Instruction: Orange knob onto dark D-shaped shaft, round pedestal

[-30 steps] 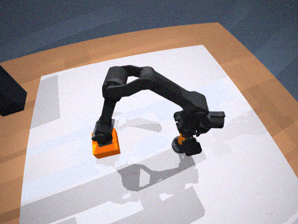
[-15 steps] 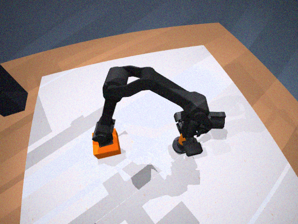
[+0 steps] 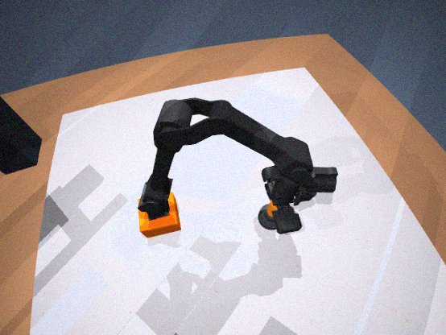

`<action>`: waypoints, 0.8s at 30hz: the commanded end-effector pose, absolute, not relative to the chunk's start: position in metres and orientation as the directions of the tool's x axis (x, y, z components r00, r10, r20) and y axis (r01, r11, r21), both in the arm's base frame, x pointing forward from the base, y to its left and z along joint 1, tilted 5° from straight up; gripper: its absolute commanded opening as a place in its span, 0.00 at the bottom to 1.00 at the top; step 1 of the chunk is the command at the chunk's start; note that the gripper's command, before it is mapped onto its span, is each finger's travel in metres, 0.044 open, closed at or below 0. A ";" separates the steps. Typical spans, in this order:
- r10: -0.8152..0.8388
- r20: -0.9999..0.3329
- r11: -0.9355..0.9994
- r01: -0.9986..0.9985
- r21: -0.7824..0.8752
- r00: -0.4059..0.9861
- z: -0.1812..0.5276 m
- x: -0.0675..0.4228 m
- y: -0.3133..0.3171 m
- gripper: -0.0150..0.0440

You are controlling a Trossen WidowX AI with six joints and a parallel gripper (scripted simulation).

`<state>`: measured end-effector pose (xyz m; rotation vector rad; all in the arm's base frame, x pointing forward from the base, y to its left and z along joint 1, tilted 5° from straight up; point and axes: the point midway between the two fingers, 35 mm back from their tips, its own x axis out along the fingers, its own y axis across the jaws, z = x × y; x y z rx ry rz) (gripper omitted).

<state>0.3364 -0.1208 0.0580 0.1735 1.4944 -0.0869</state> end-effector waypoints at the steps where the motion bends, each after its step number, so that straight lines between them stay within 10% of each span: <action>1: 0.052 -0.996 0.982 0.175 0.065 0.077 0.057 0.336 -0.120 0.25; 24: 0.052 -0.996 0.996 0.073 0.058 0.078 0.065 0.338 -0.122 0.25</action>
